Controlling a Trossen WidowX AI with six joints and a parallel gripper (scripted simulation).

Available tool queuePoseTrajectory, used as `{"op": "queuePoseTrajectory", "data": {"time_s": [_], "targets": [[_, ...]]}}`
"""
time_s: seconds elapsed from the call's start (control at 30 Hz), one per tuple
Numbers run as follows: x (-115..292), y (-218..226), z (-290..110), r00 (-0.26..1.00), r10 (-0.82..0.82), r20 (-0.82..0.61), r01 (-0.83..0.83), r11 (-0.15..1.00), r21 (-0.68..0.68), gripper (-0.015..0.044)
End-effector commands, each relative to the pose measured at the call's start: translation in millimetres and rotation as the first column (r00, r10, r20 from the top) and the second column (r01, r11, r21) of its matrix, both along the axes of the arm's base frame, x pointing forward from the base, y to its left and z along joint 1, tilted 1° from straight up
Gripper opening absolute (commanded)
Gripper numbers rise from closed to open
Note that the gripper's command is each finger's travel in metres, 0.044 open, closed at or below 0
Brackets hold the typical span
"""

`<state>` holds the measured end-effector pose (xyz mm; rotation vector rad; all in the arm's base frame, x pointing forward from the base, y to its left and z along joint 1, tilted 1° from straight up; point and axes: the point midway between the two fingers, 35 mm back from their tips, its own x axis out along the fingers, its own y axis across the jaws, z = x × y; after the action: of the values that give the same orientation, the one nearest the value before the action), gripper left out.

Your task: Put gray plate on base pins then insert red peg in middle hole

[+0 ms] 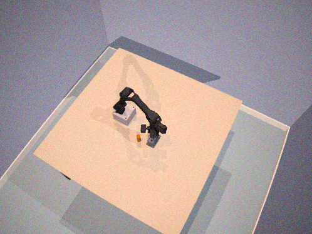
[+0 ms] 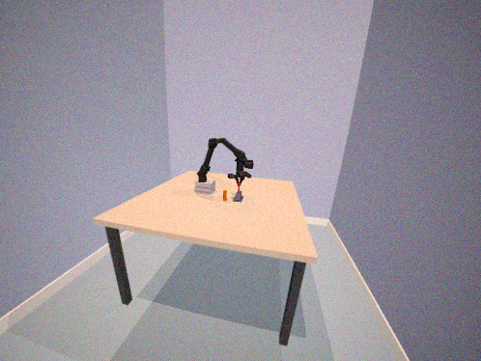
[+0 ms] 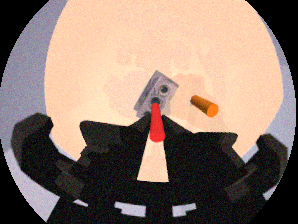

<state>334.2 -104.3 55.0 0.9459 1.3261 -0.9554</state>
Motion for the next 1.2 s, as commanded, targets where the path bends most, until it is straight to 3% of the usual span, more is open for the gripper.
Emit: {"op": "queuePoseTrajectory", "data": {"time_s": [0.0,1.17], "targets": [[0.8,-4.6,0.5,1.000,0.008,0.000,-0.008,1.000,0.003,0.0000],[0.9,-4.8,-6.1,1.000,0.005,0.001,-0.005,1.000,0.001,0.0000]]}}
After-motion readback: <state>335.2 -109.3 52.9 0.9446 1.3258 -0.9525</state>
